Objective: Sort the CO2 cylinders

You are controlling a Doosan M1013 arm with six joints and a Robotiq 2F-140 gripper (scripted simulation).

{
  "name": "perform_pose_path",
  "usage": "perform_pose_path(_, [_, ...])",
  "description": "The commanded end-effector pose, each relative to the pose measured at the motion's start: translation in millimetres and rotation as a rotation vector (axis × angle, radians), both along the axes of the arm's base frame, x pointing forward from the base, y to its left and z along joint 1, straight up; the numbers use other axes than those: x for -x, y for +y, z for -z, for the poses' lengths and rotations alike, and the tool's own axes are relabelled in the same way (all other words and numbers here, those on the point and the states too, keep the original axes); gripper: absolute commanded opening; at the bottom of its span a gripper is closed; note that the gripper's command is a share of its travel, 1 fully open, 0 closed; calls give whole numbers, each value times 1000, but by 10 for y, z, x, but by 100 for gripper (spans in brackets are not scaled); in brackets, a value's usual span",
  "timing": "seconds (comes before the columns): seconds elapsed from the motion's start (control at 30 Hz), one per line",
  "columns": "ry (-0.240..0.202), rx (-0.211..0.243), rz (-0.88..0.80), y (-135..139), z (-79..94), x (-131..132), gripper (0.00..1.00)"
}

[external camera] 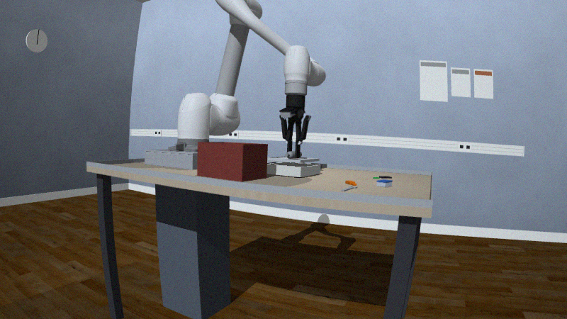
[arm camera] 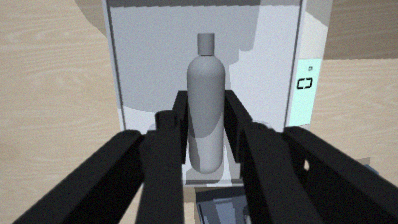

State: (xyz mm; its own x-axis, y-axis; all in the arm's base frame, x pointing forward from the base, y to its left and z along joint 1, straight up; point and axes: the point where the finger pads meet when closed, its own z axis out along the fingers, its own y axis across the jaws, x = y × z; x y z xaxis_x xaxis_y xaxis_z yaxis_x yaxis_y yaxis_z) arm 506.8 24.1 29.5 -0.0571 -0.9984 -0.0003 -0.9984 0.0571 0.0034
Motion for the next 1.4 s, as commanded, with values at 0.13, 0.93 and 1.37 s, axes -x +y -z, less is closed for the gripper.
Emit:
perform_pose_path(0.13, [-1,0,0,1,-4,-4,39])
perform_pose_path(0.93, [-1,0,0,1,-4,-4,39])
perform_pose_path(1.37, [-1,0,0,1,-85,-4,39])
